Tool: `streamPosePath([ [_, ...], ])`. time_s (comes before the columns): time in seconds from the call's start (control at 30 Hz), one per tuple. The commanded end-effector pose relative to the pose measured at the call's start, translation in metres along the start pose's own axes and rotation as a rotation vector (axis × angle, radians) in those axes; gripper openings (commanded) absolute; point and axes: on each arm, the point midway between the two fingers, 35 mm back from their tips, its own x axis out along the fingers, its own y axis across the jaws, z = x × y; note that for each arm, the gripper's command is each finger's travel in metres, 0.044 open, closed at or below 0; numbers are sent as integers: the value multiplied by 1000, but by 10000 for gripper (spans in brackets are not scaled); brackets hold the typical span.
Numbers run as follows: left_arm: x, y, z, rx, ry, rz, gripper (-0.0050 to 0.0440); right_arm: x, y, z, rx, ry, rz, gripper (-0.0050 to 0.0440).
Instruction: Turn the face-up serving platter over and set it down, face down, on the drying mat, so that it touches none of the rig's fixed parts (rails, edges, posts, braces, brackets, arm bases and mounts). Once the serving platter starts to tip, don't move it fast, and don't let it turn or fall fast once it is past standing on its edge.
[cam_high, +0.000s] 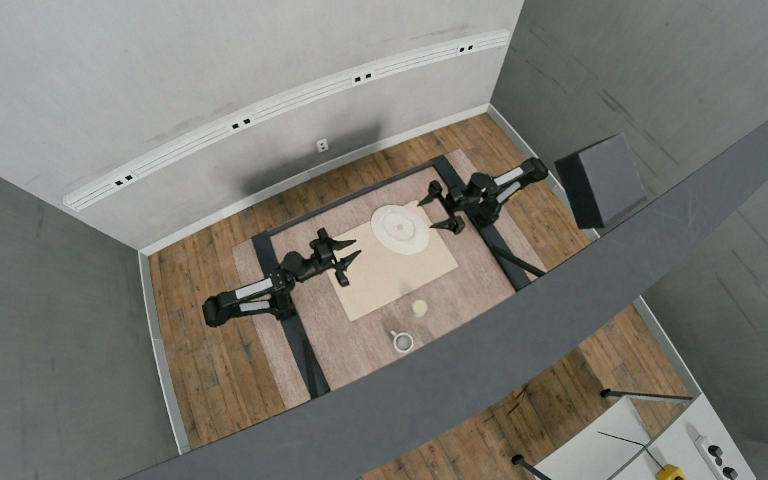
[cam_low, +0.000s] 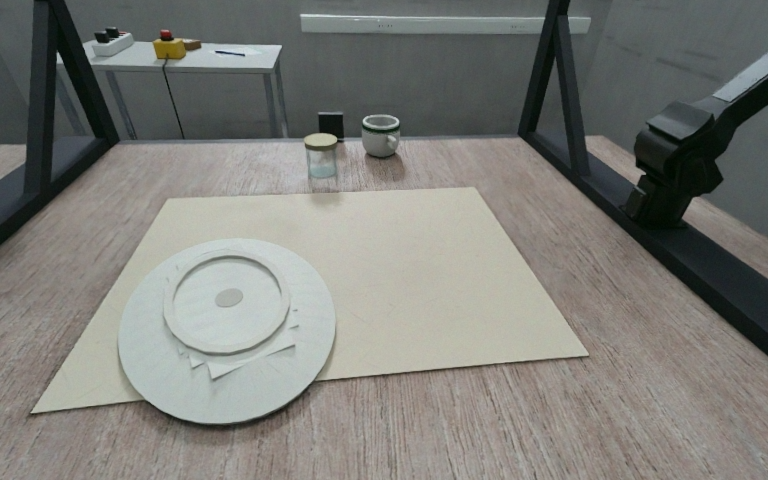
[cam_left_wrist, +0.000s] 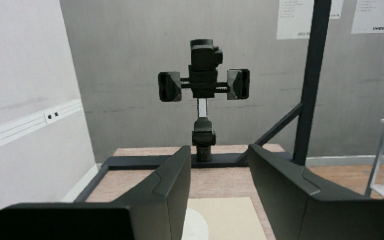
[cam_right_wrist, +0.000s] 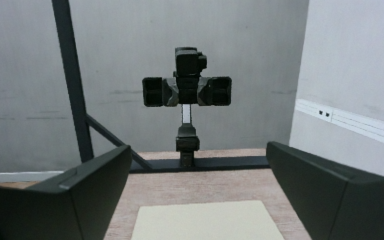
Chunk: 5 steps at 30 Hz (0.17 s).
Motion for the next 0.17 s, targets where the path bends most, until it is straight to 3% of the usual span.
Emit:
streamPosePath([
  [0.0, 0, 0, 11, -3, -25, -4, 160, -1, -1, 16, 5, -36, -2, 400],
  [0.13, 0, 0, 11, -3, -25, -4, 160, -1, -1, 16, 5, -36, -2, 400],
])
